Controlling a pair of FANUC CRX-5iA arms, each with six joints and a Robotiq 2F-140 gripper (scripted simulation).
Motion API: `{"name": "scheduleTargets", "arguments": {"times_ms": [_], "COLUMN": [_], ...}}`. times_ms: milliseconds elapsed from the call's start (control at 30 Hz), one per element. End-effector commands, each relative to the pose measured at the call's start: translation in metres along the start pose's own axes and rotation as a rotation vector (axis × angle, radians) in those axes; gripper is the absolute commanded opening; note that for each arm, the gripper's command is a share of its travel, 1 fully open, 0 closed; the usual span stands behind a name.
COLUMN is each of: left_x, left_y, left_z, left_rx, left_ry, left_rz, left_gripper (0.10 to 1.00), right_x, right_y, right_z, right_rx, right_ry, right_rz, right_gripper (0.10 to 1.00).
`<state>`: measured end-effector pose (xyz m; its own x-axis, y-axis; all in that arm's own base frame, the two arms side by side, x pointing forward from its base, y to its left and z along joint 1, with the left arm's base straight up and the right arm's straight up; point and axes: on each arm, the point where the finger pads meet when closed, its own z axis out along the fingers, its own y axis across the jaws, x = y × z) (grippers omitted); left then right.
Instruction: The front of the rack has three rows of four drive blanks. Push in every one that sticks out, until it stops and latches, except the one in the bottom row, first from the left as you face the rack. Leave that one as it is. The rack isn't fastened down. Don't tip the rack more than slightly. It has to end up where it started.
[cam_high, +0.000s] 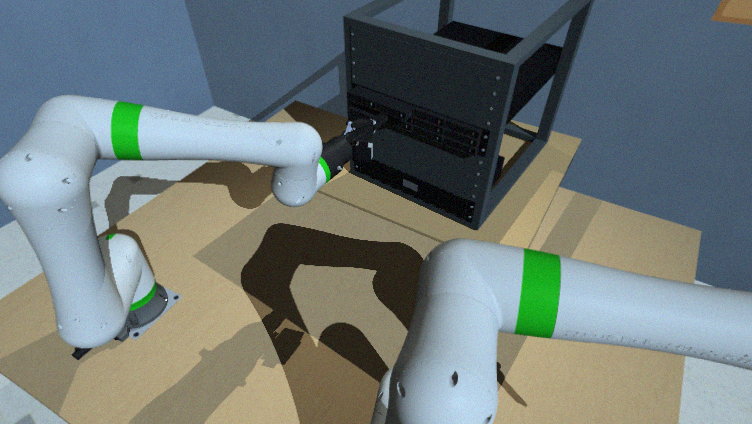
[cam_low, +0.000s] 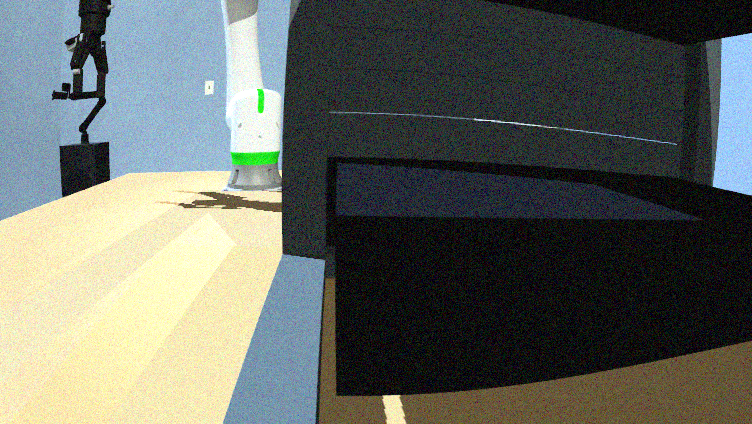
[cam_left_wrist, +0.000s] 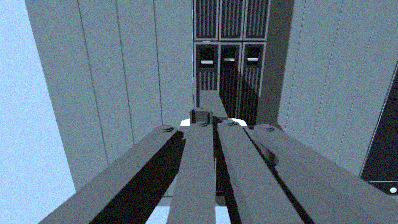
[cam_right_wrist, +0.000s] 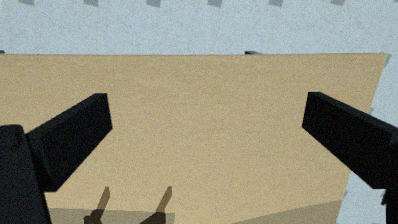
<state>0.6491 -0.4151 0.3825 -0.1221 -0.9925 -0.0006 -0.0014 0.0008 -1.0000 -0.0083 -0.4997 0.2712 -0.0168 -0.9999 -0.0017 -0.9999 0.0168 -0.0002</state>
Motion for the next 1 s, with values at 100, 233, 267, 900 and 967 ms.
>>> {"name": "scheduleTargets", "arguments": {"times_ms": [100,233,267,900,967], "left_x": [0.0002,0.0002,0.0002,0.0002,0.0002], "left_y": [-0.0013,-0.0013,-0.0013,-0.0013,-0.0013], "left_z": [0.0261,0.0274,0.0274,0.0274,0.0274], "left_rx": [0.001,0.001,0.001,0.001,0.001], "left_ry": [0.0,0.0,0.0,0.0,0.0], "left_rz": [-0.001,-0.001,-0.001,-0.001,-0.001], "left_gripper": [0.099,0.099,0.099,0.099,0.099], "right_x": [0.0003,0.0003,0.0003,0.0003,0.0003], "right_y": [0.0001,0.0001,0.0001,0.0001,0.0001], "right_z": [-0.0008,-0.0008,-0.0008,-0.0008,-0.0008], "right_rx": [0.0,0.0,0.0,0.0,0.0], "right_ry": [0.002,0.002,0.002,0.002,0.002], "right_rz": [0.0,0.0,0.0,0.0,0.0], "right_gripper": [1.0,1.0,1.0,1.0,1.0]}}
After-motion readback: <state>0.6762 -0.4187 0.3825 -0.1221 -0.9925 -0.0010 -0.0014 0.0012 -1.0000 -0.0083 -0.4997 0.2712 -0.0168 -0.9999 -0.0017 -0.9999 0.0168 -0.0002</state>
